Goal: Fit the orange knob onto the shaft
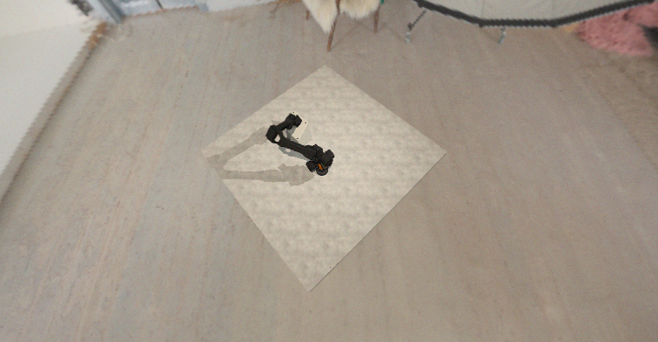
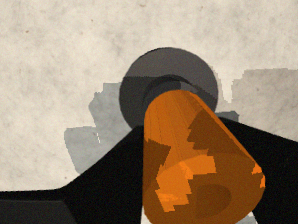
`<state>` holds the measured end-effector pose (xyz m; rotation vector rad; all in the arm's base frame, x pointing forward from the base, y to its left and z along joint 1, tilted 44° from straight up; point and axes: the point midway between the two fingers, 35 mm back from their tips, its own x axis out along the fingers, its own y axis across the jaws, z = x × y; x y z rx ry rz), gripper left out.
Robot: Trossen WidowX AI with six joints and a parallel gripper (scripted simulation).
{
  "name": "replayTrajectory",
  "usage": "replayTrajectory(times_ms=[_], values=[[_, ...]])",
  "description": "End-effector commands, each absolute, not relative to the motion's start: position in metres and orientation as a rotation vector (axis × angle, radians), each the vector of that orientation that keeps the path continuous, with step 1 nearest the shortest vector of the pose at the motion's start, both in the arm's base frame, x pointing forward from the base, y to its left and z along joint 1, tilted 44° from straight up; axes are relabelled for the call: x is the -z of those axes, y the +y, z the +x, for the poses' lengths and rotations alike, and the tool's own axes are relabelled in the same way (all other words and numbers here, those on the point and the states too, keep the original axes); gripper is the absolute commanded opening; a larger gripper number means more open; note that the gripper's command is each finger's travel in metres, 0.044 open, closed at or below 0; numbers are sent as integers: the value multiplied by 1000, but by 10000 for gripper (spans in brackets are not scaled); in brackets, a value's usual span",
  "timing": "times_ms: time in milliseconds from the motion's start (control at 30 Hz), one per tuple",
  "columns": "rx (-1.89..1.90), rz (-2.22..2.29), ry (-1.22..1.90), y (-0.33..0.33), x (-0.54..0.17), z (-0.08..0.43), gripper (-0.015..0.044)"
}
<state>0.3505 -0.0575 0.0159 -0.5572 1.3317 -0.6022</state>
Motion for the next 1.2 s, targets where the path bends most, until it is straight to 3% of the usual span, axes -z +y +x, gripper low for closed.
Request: replayTrajectory(times_ms=[0,1167], values=[[603,-559,1331,-58,-16,350,0],[619,-539,1322,-63,-11,351,0]])
